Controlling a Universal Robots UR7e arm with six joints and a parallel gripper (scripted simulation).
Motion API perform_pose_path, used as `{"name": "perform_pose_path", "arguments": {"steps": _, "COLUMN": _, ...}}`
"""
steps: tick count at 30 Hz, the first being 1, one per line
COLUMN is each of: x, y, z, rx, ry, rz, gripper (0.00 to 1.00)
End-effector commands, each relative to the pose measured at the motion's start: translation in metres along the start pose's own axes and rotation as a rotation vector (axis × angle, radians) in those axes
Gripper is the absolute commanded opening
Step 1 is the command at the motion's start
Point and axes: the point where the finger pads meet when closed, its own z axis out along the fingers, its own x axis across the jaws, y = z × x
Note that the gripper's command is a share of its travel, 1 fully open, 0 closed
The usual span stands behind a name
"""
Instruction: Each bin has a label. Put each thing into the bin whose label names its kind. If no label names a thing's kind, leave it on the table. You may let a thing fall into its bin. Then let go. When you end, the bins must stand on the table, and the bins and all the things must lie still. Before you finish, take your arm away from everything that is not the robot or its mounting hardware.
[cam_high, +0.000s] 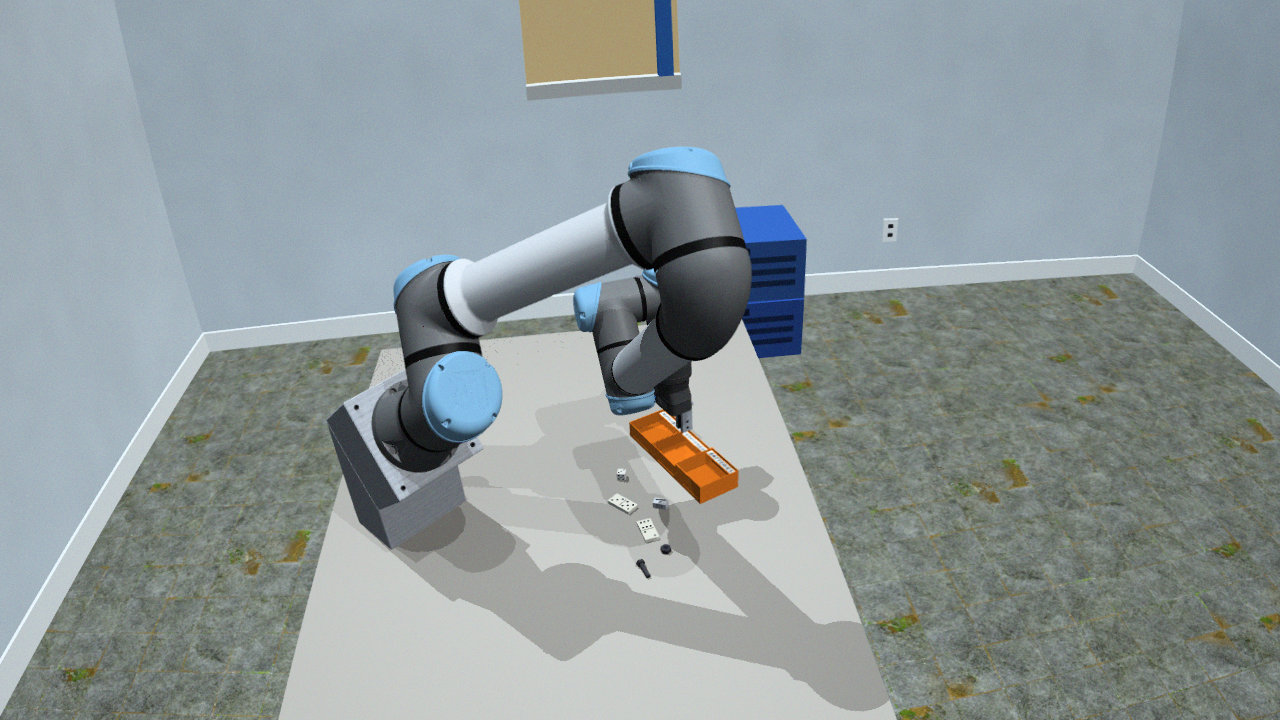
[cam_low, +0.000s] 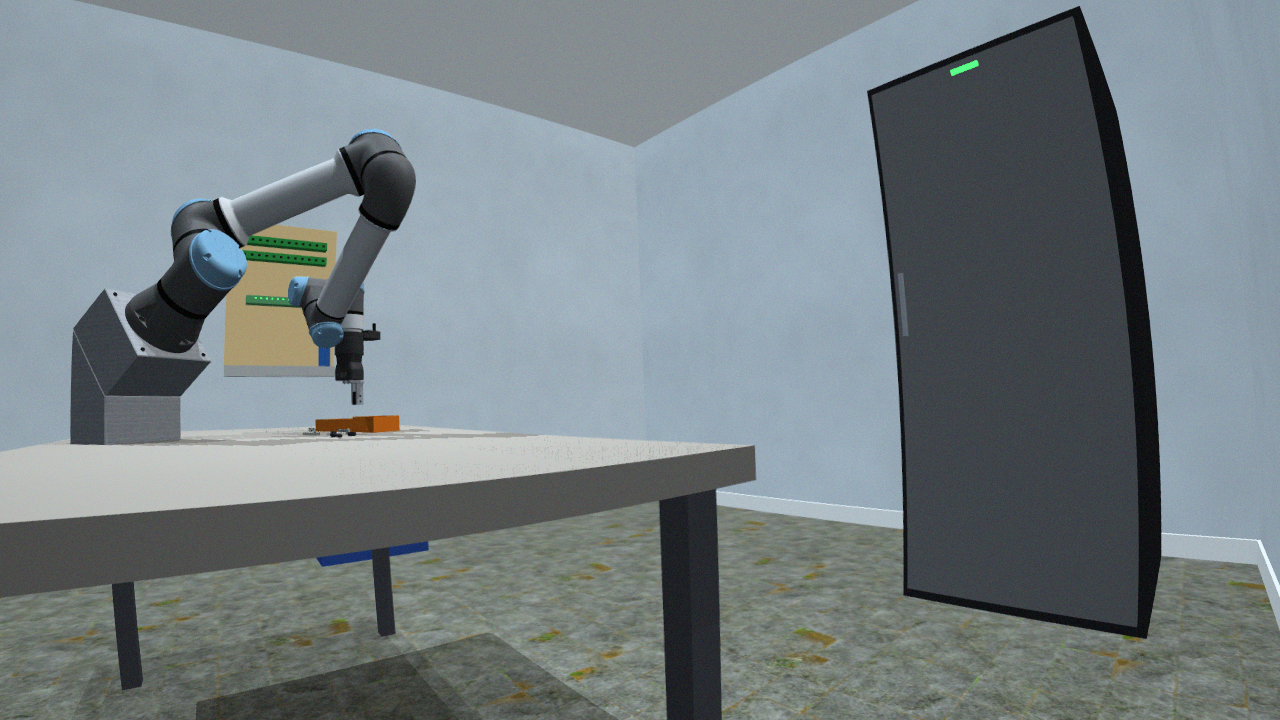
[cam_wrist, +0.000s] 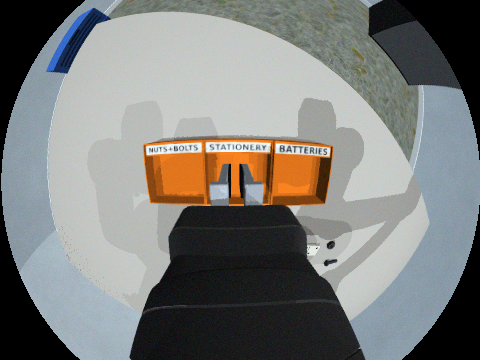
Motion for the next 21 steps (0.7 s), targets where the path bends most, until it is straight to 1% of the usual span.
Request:
{"name": "perform_pose_path", "arguments": {"steps": 1, "x": -0.006, "y": 0.0, "z": 0.0, "rx": -0.005, "ry": 0.0, "rz": -0.002, "gripper": 0.31}}
{"name": "perform_pose_path", "arguments": {"steps": 11, "x": -0.057, "y": 0.0, "z": 0.0, "rx": -0.005, "ry": 0.0, "rz": -0.002, "gripper": 0.31}}
{"name": "perform_pose_path", "arguments": {"steps": 13, "x": -0.057, "y": 0.0, "z": 0.0, "rx": -0.005, "ry": 0.0, "rz": -0.002, "gripper": 0.31}}
{"name": "perform_pose_path", "arguments": {"steps": 19, "x": -0.086, "y": 0.0, "z": 0.0, "rx": -0.005, "ry": 0.0, "rz": -0.002, "gripper": 0.31}}
{"name": "perform_pose_path", "arguments": {"steps": 21, "x": -0.086, "y": 0.0, "z": 0.0, "rx": -0.005, "ry": 0.0, "rz": -0.002, "gripper": 0.31}}
